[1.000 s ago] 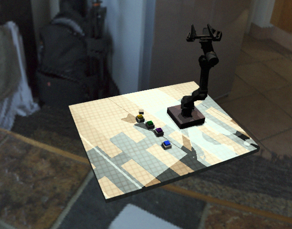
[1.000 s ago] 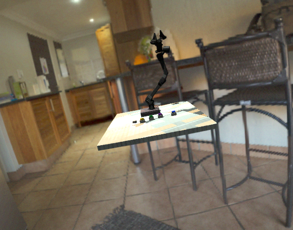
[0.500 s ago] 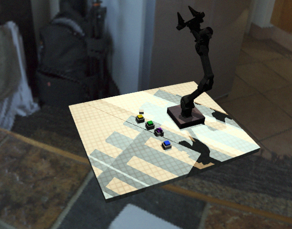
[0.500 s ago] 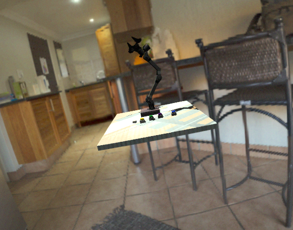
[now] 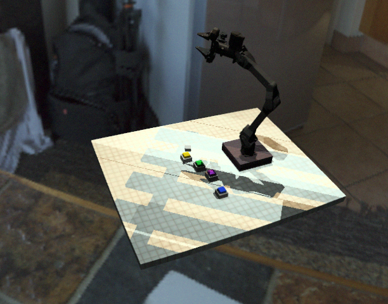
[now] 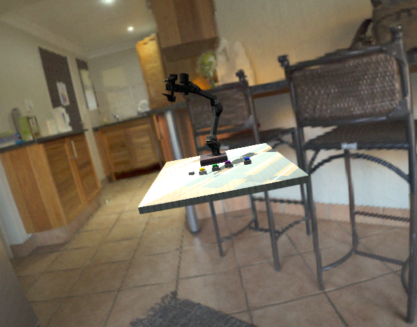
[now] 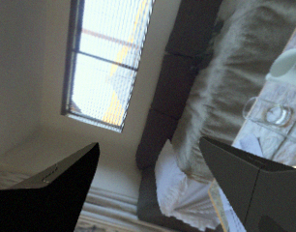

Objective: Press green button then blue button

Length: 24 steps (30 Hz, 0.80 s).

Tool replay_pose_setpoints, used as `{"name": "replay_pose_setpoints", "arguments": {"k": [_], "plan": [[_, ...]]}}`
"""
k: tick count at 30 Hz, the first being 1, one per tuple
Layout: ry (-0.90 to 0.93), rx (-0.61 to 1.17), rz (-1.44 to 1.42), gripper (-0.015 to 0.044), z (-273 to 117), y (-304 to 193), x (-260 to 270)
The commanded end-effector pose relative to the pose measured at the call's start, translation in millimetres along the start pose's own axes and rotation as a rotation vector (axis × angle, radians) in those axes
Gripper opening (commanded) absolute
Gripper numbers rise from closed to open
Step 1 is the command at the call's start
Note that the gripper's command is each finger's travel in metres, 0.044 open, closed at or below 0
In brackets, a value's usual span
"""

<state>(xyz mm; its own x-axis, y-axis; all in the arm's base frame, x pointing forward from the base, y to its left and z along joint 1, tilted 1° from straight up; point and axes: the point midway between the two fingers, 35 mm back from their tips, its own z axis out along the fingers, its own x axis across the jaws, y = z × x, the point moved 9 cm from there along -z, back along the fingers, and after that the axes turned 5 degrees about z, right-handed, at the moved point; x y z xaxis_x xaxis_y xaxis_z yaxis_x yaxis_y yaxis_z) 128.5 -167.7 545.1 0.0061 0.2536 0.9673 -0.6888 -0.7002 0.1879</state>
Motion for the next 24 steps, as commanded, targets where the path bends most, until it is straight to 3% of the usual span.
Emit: {"name": "replay_pose_setpoints", "arguments": {"k": [1, 7, 13, 24], "plan": [[-0.182, 0.135, -0.123, 0.0400, 28.3, -27.9, -44.2], [-0.405, 0.393, -0.347, 0.0400, 50.7, -81.7, -105.9], [-0.573, 0.723, -0.621, 0.0400, 48.7, -143.8, -164.5], [-0.683, 1.558, -1.254, 0.0400, -23.2, -249.6, -260.5]]}}
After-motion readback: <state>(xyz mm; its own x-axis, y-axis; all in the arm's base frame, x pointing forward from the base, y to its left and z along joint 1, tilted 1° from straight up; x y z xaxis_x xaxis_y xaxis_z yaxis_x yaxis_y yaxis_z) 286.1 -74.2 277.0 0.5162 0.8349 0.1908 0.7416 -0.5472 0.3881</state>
